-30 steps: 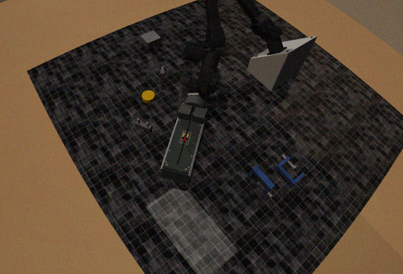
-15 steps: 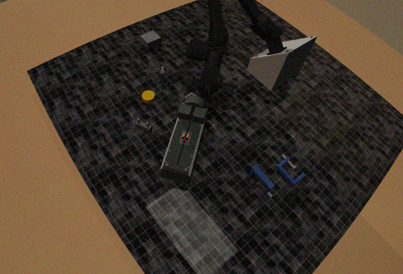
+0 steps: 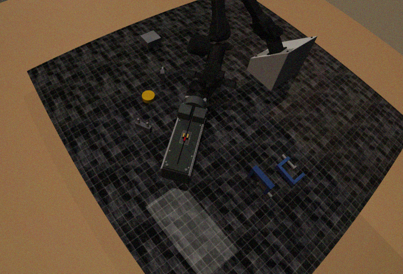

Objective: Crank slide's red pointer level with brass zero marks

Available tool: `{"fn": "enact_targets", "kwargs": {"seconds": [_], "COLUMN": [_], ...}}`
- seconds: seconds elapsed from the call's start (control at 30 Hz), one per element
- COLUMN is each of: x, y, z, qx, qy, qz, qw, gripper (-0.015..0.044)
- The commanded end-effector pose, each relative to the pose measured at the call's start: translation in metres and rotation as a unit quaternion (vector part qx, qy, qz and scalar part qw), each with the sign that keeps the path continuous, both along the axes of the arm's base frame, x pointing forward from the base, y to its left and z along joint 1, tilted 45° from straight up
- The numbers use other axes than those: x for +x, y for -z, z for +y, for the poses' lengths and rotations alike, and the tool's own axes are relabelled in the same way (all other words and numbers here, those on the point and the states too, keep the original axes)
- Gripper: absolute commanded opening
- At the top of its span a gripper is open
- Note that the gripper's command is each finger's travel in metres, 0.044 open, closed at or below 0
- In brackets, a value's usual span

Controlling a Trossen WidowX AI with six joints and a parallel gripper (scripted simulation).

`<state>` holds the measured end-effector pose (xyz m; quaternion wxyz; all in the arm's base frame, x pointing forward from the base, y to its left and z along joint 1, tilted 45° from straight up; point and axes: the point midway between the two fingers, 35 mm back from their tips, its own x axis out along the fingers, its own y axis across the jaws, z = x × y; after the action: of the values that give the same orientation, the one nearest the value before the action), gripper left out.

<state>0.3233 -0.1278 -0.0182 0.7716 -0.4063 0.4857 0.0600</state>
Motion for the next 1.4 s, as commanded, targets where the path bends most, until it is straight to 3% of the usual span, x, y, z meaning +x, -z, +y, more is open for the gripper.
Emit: {"fn": "enact_targets", "kwargs": {"seconds": [0.0, 1.37], "x": [0.002, 0.015], "y": [-0.008, -0.032], "z": [0.005, 0.0], "qx": [0.001, 0.0], "qy": [-0.002, -0.002], "qz": [-0.002, -0.003], "qw": [1.0, 1.0], "gripper": [0.0, 0.0]}}
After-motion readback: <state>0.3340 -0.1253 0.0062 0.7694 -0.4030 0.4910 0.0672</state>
